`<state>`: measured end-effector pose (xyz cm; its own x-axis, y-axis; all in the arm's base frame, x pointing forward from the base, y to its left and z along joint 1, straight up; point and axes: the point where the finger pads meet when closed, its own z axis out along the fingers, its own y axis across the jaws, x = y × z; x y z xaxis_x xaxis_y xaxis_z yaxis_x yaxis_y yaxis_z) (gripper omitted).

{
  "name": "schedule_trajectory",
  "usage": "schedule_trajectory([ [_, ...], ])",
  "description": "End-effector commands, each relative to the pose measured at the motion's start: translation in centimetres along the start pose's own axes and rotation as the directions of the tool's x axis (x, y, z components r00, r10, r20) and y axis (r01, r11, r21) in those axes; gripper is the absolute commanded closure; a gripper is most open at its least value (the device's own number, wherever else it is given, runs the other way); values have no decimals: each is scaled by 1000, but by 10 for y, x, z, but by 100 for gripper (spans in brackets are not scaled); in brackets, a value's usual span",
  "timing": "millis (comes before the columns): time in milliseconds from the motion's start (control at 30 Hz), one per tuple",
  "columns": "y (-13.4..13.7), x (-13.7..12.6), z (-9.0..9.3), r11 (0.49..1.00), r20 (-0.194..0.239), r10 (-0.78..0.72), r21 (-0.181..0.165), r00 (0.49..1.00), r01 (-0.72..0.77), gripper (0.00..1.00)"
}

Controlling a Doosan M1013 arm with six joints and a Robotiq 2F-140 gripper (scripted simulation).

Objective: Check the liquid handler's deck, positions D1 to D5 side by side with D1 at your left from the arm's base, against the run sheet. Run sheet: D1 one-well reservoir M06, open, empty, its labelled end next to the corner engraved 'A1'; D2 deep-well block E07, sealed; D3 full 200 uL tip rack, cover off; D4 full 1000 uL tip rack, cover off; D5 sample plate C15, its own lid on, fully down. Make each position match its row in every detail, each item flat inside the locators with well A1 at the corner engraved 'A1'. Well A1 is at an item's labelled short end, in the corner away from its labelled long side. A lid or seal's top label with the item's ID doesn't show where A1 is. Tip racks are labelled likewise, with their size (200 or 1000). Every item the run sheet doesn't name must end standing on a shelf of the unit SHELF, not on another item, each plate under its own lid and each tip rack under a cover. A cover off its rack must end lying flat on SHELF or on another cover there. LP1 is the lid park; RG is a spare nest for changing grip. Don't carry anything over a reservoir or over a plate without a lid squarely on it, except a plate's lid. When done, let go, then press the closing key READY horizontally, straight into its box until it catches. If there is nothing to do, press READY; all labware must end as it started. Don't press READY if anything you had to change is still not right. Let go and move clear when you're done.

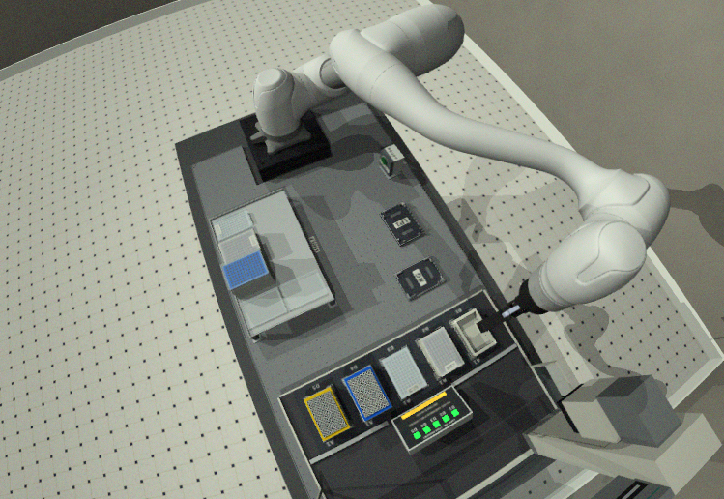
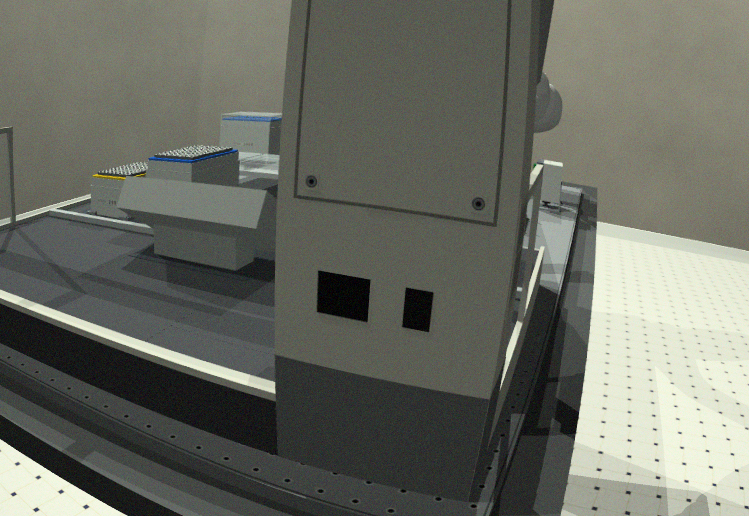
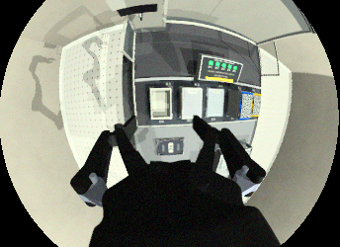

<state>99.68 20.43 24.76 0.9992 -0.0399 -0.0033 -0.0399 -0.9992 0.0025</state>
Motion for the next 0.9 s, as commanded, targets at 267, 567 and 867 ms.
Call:
schedule_trajectory([
  [267,37,-24,-2,1000,-3,2,1,1000,-2,21],
  [567,75,-48,-2,1000,-3,2,1,1000,-2,21],
  [867,105,-67,-2,1000,-3,2,1,1000,-2,21],
])
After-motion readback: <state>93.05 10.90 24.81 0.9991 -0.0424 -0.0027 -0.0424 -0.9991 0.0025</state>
